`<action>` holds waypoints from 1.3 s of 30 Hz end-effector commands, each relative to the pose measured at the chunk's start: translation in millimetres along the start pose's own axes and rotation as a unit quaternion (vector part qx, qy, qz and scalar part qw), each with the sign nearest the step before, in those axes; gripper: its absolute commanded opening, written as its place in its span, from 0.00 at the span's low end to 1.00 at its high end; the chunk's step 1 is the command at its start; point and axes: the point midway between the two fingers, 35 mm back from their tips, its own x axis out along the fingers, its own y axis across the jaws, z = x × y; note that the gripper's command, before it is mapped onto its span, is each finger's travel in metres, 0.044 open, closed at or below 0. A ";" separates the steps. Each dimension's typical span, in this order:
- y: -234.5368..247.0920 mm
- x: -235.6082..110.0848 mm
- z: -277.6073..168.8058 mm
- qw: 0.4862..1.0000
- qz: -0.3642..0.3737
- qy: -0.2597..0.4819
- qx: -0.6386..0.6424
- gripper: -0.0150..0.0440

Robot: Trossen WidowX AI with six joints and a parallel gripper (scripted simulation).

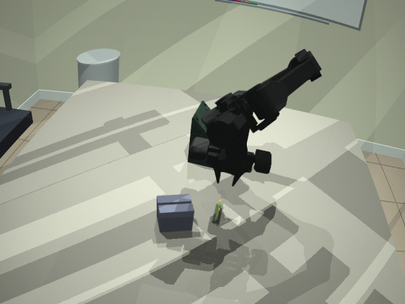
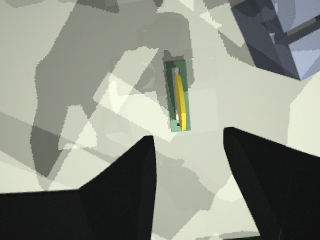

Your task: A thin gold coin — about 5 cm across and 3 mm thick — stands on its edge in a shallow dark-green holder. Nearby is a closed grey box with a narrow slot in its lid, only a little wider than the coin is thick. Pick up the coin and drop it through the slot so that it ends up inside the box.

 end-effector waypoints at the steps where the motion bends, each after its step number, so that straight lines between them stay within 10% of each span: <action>1: -3.8 6.5 -10.7 1.000 0.006 0.030 0.001 0.53; 39: -4.6 86.4 -11.4 1.000 0.006 0.030 0.001 0.53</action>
